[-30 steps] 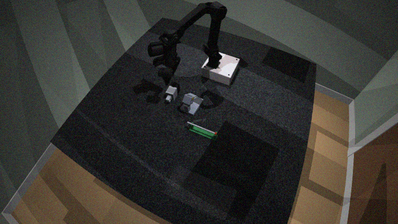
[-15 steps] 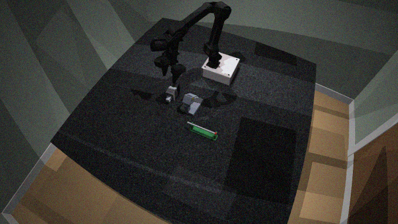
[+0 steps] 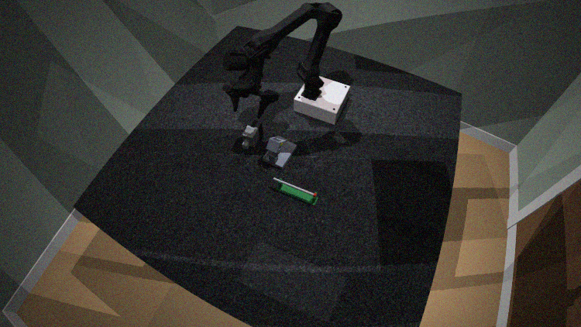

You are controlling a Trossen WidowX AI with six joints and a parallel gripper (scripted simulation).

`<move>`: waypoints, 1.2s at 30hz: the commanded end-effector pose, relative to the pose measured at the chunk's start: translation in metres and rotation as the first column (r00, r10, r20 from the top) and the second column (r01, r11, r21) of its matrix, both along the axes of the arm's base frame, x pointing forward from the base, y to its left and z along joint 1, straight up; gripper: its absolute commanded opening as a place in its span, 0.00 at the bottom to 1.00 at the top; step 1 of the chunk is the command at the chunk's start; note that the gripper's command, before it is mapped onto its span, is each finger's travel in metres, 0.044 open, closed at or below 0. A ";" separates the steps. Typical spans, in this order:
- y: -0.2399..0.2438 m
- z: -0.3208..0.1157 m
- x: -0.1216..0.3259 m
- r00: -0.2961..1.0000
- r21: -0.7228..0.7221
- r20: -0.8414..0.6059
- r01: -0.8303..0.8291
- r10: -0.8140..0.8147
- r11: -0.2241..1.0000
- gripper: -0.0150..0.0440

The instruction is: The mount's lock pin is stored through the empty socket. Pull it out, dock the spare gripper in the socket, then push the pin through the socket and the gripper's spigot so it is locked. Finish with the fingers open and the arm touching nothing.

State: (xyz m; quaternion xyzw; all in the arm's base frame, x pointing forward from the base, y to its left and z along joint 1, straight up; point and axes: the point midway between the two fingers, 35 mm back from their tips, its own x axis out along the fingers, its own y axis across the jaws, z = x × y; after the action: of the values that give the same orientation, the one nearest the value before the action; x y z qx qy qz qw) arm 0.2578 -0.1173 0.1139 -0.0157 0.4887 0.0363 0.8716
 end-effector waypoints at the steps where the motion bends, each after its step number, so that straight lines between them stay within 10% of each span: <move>1: 0.000 -0.003 0.000 1.000 -0.008 0.005 -0.018 0.018 1.000 1.00; 36: -0.001 -0.102 0.004 0.998 -0.019 -0.005 -0.059 0.059 0.998 1.00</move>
State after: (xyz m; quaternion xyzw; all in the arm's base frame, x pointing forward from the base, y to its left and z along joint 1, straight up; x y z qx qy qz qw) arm 0.2634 -0.1199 0.0198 -0.0394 0.4871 0.0526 0.8709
